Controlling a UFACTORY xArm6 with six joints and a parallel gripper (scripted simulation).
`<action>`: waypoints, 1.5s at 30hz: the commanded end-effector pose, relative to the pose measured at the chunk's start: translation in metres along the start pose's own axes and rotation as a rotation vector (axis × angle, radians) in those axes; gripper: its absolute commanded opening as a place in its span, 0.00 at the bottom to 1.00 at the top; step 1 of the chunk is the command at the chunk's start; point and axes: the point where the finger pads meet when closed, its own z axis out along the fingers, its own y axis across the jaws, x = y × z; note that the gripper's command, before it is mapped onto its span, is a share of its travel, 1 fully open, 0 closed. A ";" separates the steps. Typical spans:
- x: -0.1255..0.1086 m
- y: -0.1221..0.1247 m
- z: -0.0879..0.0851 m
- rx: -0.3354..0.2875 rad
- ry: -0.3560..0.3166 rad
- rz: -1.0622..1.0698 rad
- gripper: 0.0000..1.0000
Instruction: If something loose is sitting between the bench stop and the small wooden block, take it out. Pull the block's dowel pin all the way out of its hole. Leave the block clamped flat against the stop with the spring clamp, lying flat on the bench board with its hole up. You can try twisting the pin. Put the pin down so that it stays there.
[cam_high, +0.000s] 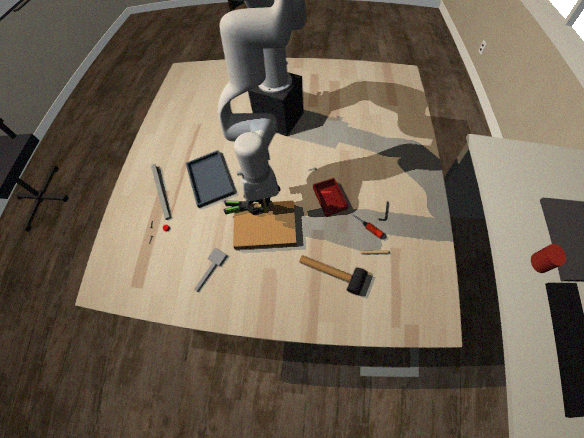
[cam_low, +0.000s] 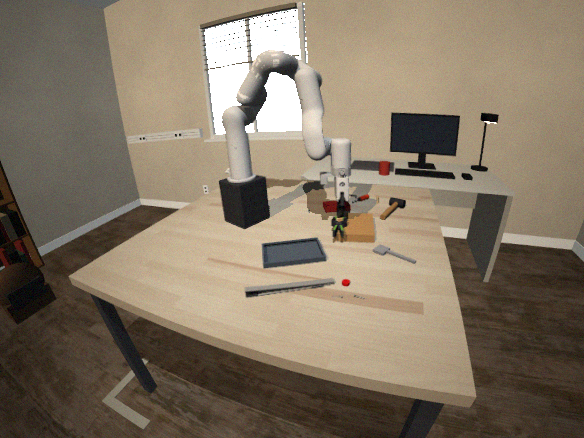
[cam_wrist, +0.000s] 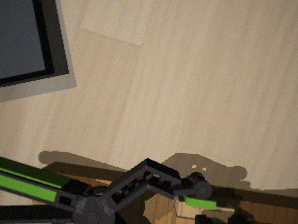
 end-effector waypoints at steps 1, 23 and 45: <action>-0.002 0.000 -0.001 0.001 -0.004 -0.012 0.00; -0.002 0.000 -0.001 0.001 -0.004 -0.093 0.00; -0.002 0.000 -0.001 0.001 -0.004 -0.190 0.00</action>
